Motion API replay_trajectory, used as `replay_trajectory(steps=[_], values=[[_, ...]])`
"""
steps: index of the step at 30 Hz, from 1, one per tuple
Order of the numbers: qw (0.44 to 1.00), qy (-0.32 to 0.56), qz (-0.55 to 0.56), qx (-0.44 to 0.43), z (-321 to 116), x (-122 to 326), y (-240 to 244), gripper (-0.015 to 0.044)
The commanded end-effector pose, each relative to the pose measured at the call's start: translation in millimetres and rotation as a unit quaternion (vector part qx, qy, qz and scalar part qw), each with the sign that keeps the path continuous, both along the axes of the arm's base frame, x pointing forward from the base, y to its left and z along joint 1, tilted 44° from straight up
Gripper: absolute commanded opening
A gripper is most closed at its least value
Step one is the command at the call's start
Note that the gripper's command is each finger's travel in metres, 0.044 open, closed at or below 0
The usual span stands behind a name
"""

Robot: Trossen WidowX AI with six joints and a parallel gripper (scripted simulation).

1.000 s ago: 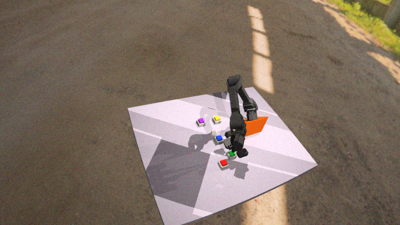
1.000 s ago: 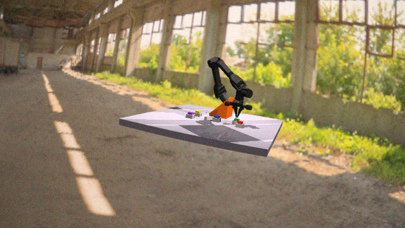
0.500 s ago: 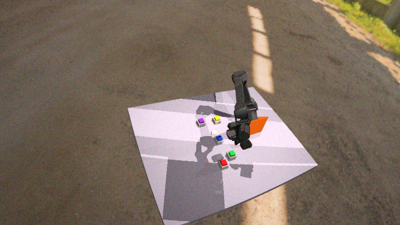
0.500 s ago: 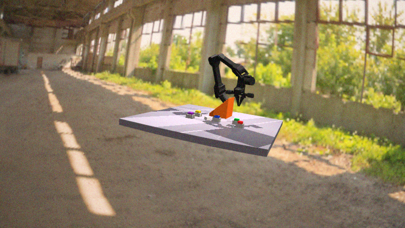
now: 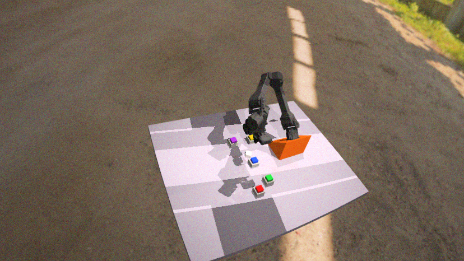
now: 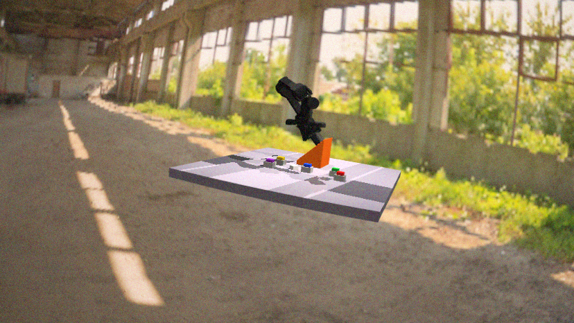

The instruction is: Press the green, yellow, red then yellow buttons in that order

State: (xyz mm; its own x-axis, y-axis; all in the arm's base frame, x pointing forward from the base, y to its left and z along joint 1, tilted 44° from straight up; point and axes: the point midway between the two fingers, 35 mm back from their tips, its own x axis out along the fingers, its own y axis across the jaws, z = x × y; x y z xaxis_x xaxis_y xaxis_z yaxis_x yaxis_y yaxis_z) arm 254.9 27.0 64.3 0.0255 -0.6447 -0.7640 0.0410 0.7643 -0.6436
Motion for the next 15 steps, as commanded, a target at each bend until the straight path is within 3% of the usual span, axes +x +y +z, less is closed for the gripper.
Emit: replay_trajectory(steps=[1,8,15], values=[[1.0,0.007,0.004,-0.011,32.4,-20.8,-43.7,0.002],[0.999,0.009,-0.003,-0.032,75.2,-72.2,-105.2,0.002],[0.999,0.009,-0.004,-0.035,78.2,-78.2,-110.1,0.002]])
